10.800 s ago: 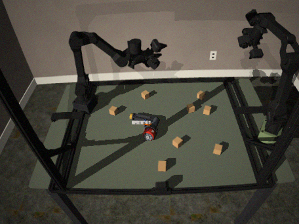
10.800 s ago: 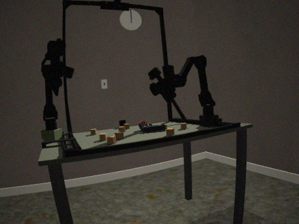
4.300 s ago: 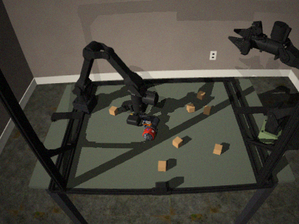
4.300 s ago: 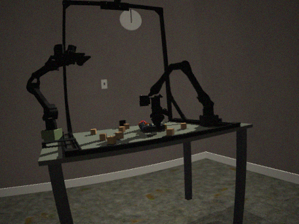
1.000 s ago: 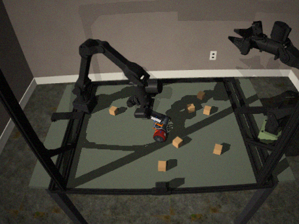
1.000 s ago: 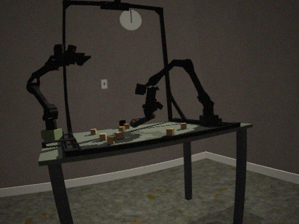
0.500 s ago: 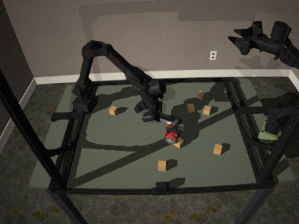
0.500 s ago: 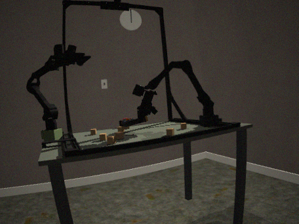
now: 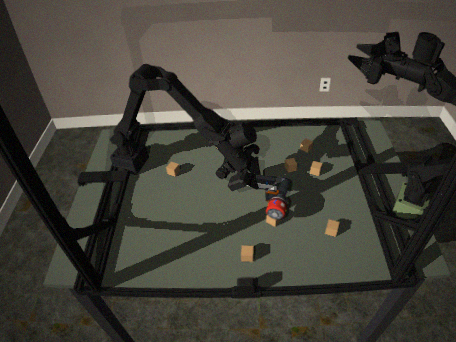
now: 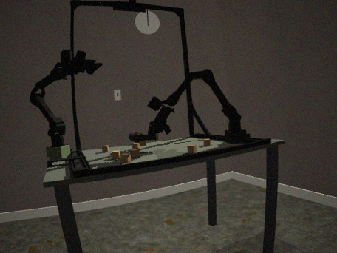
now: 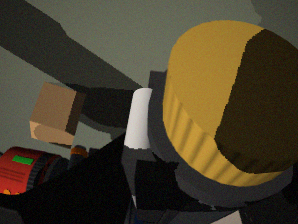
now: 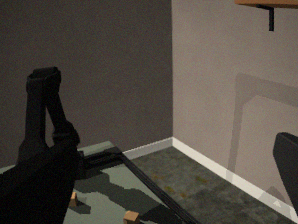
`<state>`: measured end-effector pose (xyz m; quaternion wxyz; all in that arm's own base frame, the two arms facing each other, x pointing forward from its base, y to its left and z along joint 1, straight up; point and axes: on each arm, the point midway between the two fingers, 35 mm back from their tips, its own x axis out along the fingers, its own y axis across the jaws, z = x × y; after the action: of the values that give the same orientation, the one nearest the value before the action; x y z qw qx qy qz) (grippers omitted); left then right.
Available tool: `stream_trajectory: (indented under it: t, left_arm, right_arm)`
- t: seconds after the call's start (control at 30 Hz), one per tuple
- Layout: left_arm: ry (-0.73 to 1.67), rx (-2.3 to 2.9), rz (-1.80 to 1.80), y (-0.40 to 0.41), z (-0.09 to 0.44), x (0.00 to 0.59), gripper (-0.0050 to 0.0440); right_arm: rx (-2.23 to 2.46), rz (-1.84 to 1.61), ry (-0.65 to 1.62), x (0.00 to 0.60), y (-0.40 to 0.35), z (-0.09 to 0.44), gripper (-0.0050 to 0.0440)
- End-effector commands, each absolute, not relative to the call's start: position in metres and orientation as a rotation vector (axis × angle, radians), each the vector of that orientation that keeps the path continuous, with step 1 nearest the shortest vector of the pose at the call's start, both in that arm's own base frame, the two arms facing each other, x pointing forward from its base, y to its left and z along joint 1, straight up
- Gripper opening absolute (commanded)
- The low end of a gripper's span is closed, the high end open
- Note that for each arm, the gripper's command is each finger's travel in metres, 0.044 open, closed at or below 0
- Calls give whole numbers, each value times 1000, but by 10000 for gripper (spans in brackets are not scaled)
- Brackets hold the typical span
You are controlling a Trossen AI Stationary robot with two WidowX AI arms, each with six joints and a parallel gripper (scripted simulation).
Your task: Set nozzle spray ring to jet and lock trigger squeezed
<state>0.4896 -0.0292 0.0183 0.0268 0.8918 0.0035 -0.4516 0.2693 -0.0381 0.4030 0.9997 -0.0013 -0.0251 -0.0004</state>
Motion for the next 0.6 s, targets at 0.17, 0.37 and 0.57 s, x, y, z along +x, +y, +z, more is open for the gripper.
stream_trajectory:
  t: [0.17,0.37,0.57]
  left_arm:
    - [9,2850,-1213,-26,22,512,0]
    - [9,2910,-1076,-25,26,527,0]
    - [9,2946,-982,-24,29,536,0]
  right_arm:
    - [0,0,-50,269,-38,403,400]
    - [0,0,-50,269,-38,403,400]
    - [0,0,-50,269,-38,403,400]
